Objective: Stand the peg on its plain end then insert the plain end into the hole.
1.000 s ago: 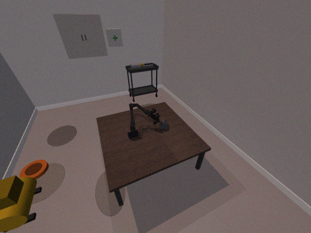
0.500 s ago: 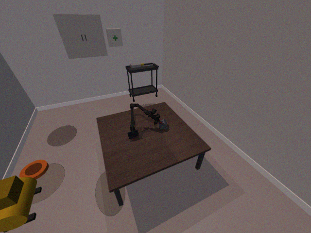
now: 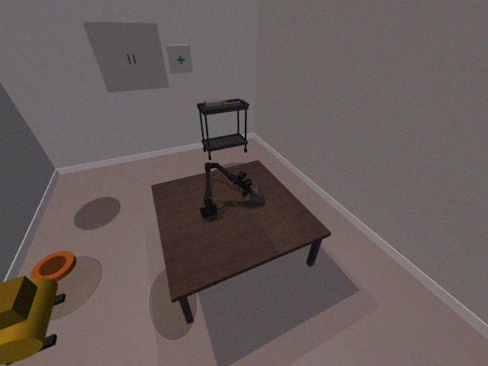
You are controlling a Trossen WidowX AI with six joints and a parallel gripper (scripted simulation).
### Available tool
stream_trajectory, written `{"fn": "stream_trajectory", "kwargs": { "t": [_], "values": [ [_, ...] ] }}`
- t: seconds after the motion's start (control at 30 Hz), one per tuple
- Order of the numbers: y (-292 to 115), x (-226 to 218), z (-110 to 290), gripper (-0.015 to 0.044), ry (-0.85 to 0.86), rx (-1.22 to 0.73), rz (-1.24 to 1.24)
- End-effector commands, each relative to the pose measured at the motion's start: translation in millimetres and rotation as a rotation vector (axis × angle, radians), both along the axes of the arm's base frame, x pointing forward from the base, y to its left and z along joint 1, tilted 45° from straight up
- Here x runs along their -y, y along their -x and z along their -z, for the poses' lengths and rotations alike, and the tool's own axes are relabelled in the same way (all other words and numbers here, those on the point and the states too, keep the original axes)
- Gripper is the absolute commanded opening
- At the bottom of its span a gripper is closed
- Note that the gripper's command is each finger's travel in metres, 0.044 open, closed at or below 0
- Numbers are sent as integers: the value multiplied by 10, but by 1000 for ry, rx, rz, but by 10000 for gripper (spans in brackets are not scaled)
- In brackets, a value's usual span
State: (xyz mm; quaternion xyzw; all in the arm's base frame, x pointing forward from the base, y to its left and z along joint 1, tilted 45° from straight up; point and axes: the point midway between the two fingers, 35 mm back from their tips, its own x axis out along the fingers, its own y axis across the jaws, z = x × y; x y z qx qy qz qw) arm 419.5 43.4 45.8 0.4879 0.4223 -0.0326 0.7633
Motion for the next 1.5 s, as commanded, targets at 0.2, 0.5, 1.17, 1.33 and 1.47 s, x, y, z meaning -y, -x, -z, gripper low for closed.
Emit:
{"fn": "stream_trajectory", "kwargs": {
  "t": [0.2, 0.5, 1.17, 1.33, 1.47],
  "values": [
    [-49, -19, 39, 0, -1, -1, 5],
    [-46, -25, 45, 0, 0, -2, -1],
    [-45, -24, 44, 341, 0, -2, -1],
    [-22, -6, 11, 440, 0, -2, 0],
    [6, 17, -29, 440, 0, -2, 0]
  ]
}}
